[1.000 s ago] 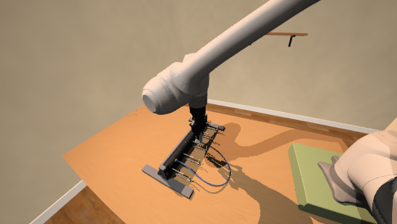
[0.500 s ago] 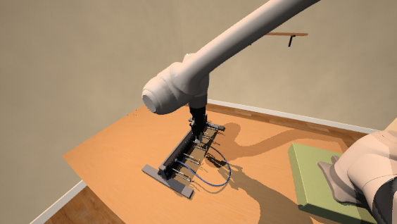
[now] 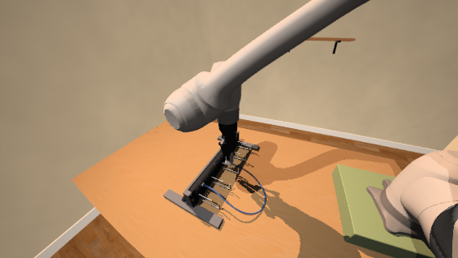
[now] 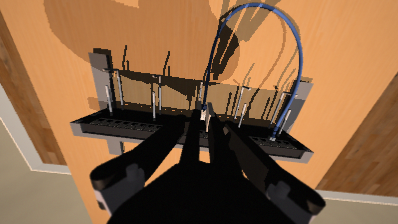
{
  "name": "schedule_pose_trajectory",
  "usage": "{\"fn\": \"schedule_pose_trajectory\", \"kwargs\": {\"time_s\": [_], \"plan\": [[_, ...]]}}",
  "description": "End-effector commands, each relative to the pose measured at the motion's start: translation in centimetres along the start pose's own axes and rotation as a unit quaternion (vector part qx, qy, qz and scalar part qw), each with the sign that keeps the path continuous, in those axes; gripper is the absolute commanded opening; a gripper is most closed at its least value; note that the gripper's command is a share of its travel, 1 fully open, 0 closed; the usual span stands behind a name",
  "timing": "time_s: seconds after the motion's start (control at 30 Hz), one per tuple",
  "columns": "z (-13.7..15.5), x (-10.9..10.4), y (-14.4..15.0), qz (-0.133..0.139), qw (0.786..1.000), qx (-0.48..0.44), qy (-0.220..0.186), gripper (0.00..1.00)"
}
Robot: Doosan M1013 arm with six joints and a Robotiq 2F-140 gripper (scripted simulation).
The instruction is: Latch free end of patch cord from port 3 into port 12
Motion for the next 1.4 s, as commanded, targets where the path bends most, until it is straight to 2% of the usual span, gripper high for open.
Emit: {"fn": "schedule_pose_trajectory", "kwargs": {"time_s": [0.0,0.67,1.37], "plan": [[0.5,-0.1,0.1,0.0,1.0,-0.002,-0.003,0.0],[2.8,0.0,0.1,0.0,1.0,-0.002,-0.003,0.0],[2.9,0.0,0.1,0.0,1.0,-0.002,-0.003,0.0]]}}
Point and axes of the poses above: the point where the finger pads meet when closed, its own x axis out along the fingers, its own y axis across the jaws, z = x × y, the point moved 9 cm from there along -x, back along the fingers, and after that the axes turned 1 degree about -x, right-handed, at the moved point
